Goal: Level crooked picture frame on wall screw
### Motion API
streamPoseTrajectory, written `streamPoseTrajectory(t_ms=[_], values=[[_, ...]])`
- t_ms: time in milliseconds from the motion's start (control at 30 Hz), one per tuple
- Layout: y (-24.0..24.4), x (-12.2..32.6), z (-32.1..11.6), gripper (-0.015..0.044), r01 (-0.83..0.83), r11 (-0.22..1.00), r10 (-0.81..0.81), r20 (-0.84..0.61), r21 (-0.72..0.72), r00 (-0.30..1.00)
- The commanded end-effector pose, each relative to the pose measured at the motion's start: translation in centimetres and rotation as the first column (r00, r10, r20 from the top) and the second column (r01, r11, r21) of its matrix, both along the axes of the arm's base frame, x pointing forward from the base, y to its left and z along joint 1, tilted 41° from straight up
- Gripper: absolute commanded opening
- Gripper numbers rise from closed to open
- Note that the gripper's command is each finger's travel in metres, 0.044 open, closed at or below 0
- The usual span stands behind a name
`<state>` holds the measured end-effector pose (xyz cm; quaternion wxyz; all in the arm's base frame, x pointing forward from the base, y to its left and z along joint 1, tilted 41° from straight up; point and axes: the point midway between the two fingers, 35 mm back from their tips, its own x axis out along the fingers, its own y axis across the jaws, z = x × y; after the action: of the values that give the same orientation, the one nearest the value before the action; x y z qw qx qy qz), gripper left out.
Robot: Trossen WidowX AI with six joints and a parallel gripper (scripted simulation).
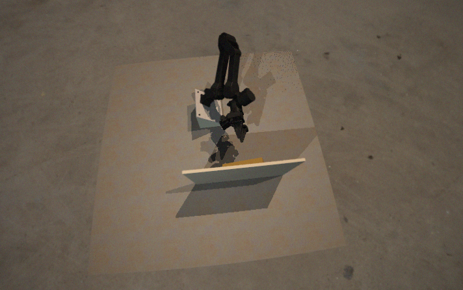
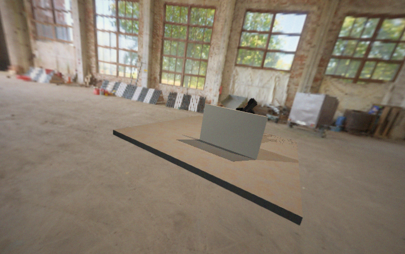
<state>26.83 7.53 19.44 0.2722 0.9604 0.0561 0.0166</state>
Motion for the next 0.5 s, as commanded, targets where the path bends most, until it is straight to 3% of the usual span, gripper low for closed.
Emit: streamPoseTrajectory(t_ms=[0,233,467], values=[[0.3,1.8,0.5,0.0260,-0.001,1.000,0.001,0.003,0.006,1.000],[0.8,6.7,0.1,0.0260,-0.001,1.000,0.001,0.006,0.006,1.000],[0.8,7.2,-0.1,0.0260,-0.001,1.000,0.001,0.006,0.006,1.000]])
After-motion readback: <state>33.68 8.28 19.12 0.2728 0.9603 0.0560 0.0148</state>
